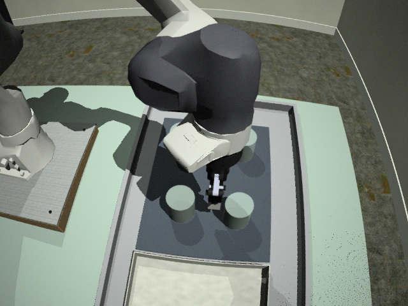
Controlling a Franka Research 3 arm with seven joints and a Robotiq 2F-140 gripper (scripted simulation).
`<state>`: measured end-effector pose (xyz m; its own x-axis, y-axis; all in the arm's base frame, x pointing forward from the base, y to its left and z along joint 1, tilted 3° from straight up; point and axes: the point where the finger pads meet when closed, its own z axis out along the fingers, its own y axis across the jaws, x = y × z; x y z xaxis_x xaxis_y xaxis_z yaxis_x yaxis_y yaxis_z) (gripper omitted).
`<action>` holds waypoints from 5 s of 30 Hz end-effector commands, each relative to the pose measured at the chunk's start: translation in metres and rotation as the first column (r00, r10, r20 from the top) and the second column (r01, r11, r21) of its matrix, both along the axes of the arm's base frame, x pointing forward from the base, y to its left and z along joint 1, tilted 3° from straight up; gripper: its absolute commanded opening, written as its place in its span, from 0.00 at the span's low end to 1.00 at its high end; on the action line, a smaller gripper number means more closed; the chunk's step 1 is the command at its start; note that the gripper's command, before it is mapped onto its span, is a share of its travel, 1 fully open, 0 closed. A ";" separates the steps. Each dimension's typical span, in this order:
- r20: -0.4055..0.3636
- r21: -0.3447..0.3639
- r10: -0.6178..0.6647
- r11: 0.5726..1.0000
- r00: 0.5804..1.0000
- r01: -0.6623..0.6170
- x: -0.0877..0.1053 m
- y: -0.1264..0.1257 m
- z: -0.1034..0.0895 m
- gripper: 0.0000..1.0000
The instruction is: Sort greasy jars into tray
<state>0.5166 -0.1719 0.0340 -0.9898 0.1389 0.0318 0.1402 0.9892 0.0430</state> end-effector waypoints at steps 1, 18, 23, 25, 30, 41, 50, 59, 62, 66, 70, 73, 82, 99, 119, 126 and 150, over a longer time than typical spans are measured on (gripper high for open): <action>-0.003 0.004 0.001 1.000 1.000 -0.001 0.000 0.001 -0.001 0.00; -0.003 0.004 0.001 1.000 1.000 -0.001 0.002 0.000 -0.001 0.00; -0.003 0.004 0.001 1.000 1.000 -0.001 0.002 0.000 -0.001 0.00; -0.003 0.004 0.001 1.000 1.000 -0.001 0.003 0.000 -0.001 0.00; -0.003 0.004 0.001 1.000 1.000 -0.001 0.003 0.000 -0.001 0.00; -0.003 0.004 0.001 1.000 1.000 -0.001 0.004 0.000 -0.001 0.00; -0.003 0.004 0.001 1.000 1.000 -0.001 0.006 0.000 -0.001 0.00; -0.003 0.004 0.001 1.000 1.000 -0.001 0.007 0.000 -0.001 0.00; -0.003 0.004 0.001 1.000 1.000 -0.001 0.007 0.000 -0.001 0.00; -0.003 0.004 0.001 1.000 1.000 -0.001 0.007 0.000 -0.001 0.00; -0.003 0.004 0.001 1.000 1.000 -0.001 0.008 0.000 -0.001 0.00; -0.003 0.004 0.001 1.000 1.000 -0.001 0.008 0.000 -0.001 0.00; -0.003 0.004 0.001 1.000 1.000 -0.001 0.009 -0.001 -0.001 0.00; -0.003 0.004 0.001 1.000 1.000 -0.001 0.011 -0.001 0.000 0.00; -0.003 0.004 0.001 1.000 1.000 -0.001 0.014 -0.001 0.002 0.00; -0.003 0.004 0.001 1.000 1.000 -0.001 0.014 -0.001 0.002 0.00; -0.003 0.004 0.001 1.000 1.000 -0.001 0.017 -0.002 0.005 0.00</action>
